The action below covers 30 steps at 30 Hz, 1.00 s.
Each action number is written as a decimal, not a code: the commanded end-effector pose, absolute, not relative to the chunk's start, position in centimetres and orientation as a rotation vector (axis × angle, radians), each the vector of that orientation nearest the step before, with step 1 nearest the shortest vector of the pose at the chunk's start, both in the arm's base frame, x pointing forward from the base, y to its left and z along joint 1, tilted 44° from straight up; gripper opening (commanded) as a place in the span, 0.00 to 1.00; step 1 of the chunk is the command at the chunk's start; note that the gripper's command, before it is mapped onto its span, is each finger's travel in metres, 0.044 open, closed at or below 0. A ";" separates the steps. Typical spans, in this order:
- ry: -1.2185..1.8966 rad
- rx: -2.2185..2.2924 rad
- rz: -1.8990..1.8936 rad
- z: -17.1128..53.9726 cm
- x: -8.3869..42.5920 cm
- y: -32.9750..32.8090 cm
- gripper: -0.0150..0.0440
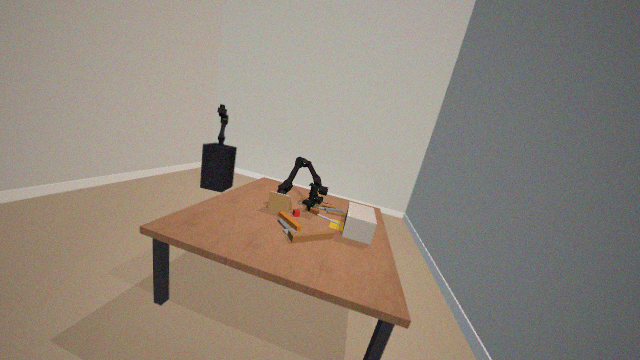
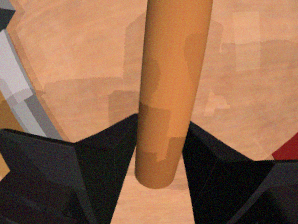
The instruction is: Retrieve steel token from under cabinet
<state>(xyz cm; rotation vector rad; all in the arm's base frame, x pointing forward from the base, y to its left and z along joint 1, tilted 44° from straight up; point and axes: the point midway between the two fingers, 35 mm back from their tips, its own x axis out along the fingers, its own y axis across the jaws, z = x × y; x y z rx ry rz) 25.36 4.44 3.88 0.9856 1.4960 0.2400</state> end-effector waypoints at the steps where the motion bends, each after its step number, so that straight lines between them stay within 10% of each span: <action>1: 1.506 1.017 0.210 3.9 25.4 4.4 0.25; 30: 1.547 1.162 0.072 3.7 25.4 3.8 0.25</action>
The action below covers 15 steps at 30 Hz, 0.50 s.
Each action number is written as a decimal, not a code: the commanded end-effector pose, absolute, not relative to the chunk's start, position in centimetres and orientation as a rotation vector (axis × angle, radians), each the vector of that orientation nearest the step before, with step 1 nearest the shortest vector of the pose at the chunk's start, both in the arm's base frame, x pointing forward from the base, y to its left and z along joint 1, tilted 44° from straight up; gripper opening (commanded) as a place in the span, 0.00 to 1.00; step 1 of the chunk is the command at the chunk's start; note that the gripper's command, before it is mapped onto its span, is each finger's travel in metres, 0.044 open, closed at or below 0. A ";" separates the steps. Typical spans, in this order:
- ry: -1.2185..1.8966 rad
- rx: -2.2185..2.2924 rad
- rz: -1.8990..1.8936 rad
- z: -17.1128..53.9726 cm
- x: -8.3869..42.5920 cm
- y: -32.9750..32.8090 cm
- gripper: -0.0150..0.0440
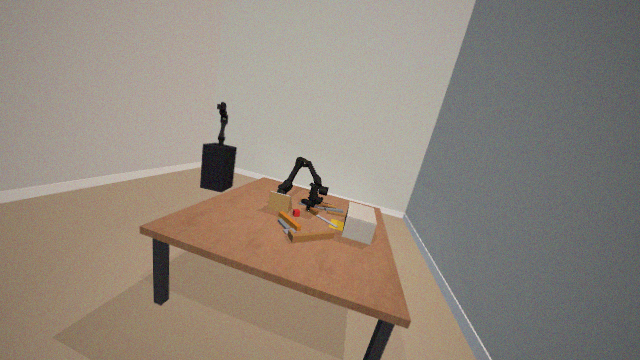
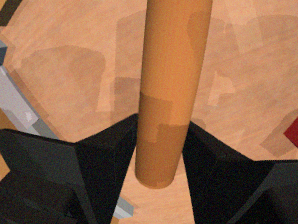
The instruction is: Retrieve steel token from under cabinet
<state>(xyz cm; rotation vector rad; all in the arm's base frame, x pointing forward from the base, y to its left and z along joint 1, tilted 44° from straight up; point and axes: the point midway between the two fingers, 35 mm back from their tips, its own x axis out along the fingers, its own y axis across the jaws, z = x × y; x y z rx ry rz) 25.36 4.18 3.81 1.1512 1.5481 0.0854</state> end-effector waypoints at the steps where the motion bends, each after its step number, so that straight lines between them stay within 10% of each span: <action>1: 1.548 1.163 0.071 3.6 25.5 3.7 0.25; 15: 1.551 1.174 0.059 2.6 25.7 2.6 0.25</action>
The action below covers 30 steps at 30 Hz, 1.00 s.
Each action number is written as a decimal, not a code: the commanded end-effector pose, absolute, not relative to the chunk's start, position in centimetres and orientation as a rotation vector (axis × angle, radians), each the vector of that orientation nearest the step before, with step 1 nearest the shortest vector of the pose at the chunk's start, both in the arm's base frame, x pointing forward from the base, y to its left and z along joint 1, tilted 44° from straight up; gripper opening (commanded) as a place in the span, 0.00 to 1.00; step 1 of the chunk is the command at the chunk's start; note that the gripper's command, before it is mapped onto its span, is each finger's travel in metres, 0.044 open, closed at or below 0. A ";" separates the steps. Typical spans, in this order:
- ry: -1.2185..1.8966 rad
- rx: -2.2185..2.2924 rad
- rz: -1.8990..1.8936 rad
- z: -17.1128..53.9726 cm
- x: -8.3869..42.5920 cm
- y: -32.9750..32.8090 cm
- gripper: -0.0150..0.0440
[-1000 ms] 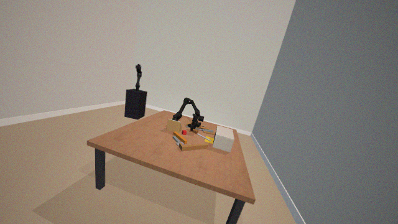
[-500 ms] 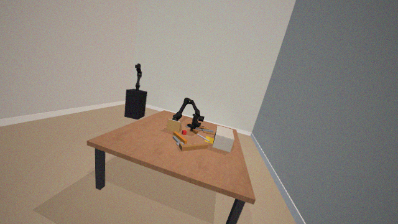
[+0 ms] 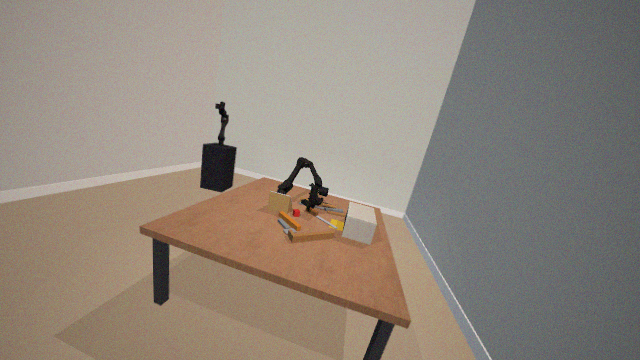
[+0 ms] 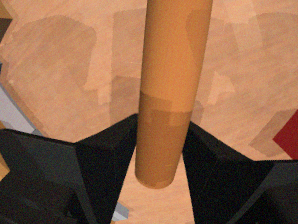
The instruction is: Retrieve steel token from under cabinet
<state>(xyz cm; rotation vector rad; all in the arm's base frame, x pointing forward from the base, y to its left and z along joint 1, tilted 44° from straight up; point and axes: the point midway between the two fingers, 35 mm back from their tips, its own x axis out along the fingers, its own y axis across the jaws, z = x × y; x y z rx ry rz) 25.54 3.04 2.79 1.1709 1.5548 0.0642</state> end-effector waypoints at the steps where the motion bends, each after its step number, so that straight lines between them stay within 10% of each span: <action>1: 1.551 1.175 0.058 2.6 25.7 2.5 0.25; 30: 1.552 1.180 0.051 0.5 26.0 0.3 0.25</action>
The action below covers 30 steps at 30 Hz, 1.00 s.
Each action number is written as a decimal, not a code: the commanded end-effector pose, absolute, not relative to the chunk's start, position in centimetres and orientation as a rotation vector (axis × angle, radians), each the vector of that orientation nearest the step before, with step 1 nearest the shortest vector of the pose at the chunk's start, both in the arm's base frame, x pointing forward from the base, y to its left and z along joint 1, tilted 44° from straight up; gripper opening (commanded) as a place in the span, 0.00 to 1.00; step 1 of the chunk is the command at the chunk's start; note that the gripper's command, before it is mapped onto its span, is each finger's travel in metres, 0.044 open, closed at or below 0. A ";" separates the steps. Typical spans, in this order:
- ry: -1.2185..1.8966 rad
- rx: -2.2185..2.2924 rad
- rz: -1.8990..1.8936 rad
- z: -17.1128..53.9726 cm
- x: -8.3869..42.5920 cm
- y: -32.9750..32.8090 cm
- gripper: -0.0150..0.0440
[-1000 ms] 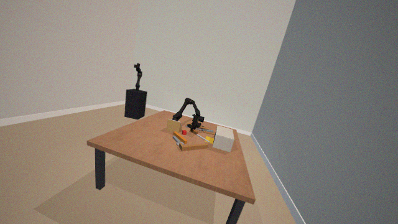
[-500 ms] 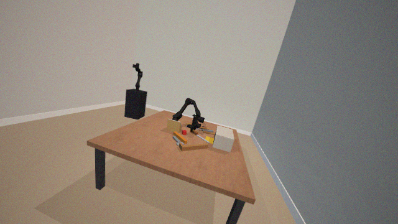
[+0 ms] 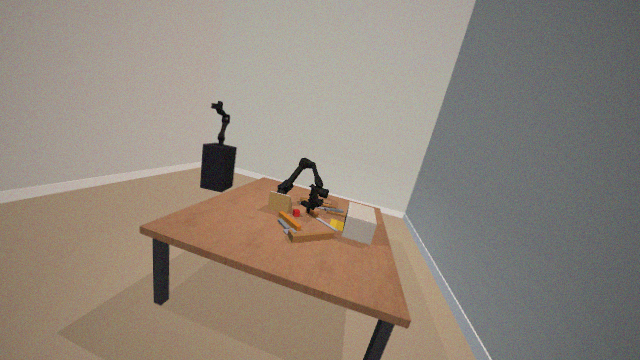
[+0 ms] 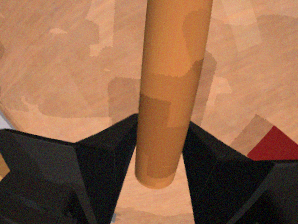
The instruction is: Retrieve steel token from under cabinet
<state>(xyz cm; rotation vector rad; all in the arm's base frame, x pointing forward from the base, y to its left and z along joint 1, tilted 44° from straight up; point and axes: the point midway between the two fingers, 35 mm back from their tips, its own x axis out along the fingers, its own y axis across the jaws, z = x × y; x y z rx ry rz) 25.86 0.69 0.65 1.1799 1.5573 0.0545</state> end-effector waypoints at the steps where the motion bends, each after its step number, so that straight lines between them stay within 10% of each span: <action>1: 1.552 1.180 0.050 0.4 26.0 0.2 0.25; 30: 1.552 1.180 0.049 -1.7 26.1 -2.1 0.25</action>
